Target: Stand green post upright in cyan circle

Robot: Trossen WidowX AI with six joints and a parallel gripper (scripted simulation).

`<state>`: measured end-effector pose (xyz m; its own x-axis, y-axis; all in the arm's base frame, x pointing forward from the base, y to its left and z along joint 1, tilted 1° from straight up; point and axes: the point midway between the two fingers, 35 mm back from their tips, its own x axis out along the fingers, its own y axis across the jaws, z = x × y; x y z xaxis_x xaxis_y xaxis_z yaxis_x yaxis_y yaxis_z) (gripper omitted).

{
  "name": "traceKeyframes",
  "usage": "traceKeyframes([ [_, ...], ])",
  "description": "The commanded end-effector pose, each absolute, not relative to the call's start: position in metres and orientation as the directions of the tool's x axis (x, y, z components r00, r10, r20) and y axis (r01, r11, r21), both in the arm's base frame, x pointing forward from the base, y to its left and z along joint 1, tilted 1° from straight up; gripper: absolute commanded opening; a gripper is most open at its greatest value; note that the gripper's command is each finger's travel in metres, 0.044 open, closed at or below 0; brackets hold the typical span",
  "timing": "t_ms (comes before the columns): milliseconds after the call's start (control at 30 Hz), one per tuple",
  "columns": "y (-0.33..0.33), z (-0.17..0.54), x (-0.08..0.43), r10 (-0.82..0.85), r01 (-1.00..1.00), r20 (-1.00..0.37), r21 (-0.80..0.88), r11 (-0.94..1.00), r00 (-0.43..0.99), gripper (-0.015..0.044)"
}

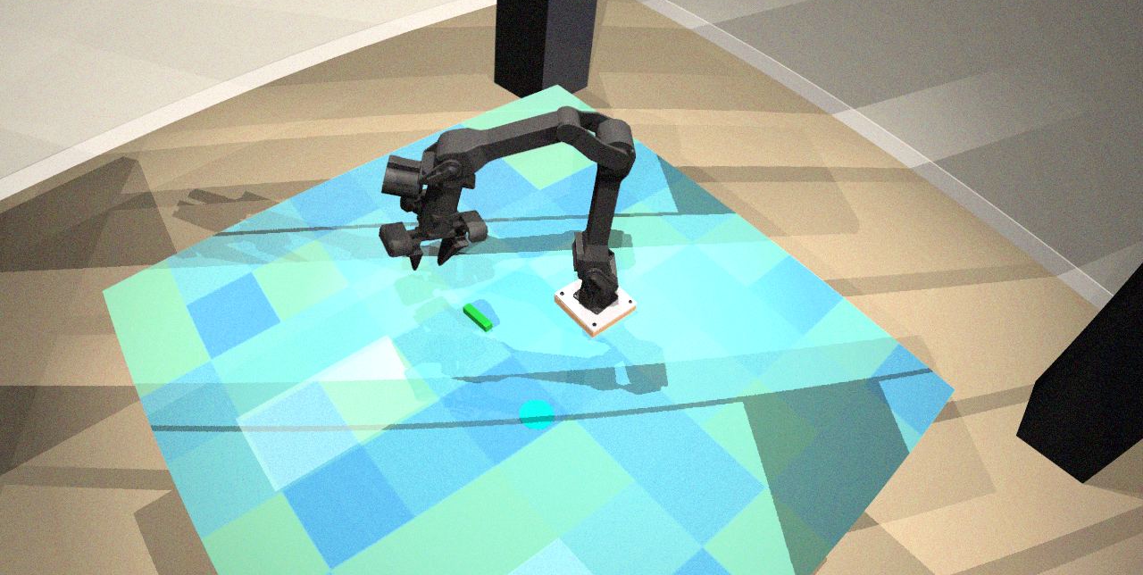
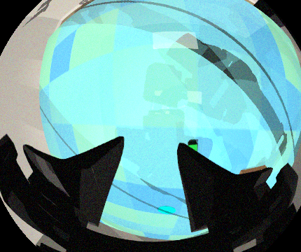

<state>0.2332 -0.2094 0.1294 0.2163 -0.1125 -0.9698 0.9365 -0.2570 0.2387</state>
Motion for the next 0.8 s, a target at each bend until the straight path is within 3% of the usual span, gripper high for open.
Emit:
traceKeyframes([
  [0, -0.151, 0.139, 0.195, 0.001, 1.0, -1.0, 0.021, -0.011, 0.021, 0.0233],
  [367, -0.15, 0.137, 0.194, 0.004, 1.0, -1.0, 0.015, -0.004, 0.015, 0.0233],
  [767, -0.149, 0.021, 0.195, 0.004, 1.0, -1.0, 0.015, -0.004, 0.015, 0.0233],
])
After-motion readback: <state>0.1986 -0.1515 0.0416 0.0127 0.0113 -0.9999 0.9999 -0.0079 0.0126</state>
